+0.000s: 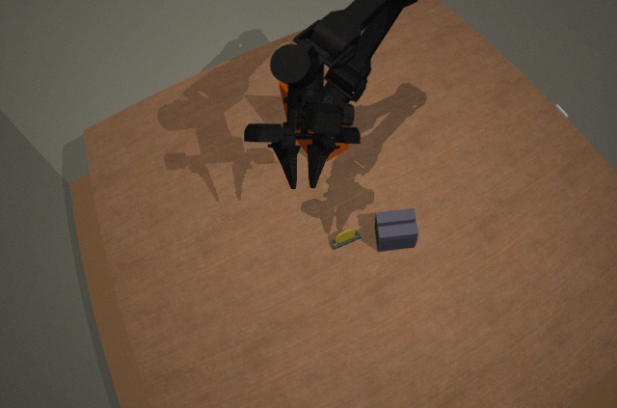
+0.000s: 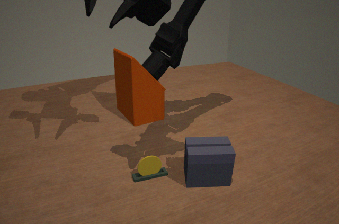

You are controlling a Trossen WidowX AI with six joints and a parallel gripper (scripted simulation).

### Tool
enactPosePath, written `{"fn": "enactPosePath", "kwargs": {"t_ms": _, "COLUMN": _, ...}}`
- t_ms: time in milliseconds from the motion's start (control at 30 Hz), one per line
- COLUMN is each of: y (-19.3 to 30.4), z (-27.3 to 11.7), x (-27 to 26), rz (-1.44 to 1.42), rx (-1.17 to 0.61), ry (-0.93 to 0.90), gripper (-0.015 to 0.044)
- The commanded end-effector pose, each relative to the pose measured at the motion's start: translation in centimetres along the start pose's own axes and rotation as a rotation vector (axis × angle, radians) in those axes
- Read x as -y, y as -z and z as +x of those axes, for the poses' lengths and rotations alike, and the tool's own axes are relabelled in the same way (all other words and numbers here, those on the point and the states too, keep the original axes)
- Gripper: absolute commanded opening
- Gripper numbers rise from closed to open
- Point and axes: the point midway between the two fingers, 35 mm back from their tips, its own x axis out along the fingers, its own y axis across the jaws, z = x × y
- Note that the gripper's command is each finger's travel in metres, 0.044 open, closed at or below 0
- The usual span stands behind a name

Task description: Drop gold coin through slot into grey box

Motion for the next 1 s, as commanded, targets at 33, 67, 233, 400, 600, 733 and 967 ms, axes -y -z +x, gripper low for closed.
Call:
{"fn": "enactPosePath", "kwargs": {"t_ms": 33, "y": 2.7, "z": 5.5, "x": -6.1, "rz": -0.608, "rx": -0.197, "ry": -0.359, "gripper": 0.0161}}
{"fn": "enactPosePath", "kwargs": {"t_ms": 67, "y": 3.1, "z": 5.9, "x": -6.9, "rz": -0.675, "rx": -0.209, "ry": -0.41, "gripper": 0.0161}}
{"fn": "enactPosePath", "kwargs": {"t_ms": 233, "y": 5.4, "z": 7.6, "x": -11.0, "rz": -1.002, "rx": -0.224, "ry": -0.692, "gripper": 0.0161}}
{"fn": "enactPosePath", "kwargs": {"t_ms": 400, "y": 7.4, "z": 8.3, "x": -14.4, "rz": -1.261, "rx": -0.175, "ry": -0.965, "gripper": 0.0161}}
{"fn": "enactPosePath", "kwargs": {"t_ms": 600, "y": 7.4, "z": 8.6, "x": -14.2, "rz": -1.269, "rx": -0.172, "ry": -0.975, "gripper": 0.0161}}
{"fn": "enactPosePath", "kwargs": {"t_ms": 733, "y": 7.4, "z": 8.6, "x": -14.2, "rz": -1.269, "rx": -0.172, "ry": -0.975, "gripper": 0.0161}}
{"fn": "enactPosePath", "kwargs": {"t_ms": 967, "y": 9.4, "z": 11.0, "x": -15.9, "rz": -1.269, "rx": -0.17, "ry": -0.976, "gripper": 0.0161}}
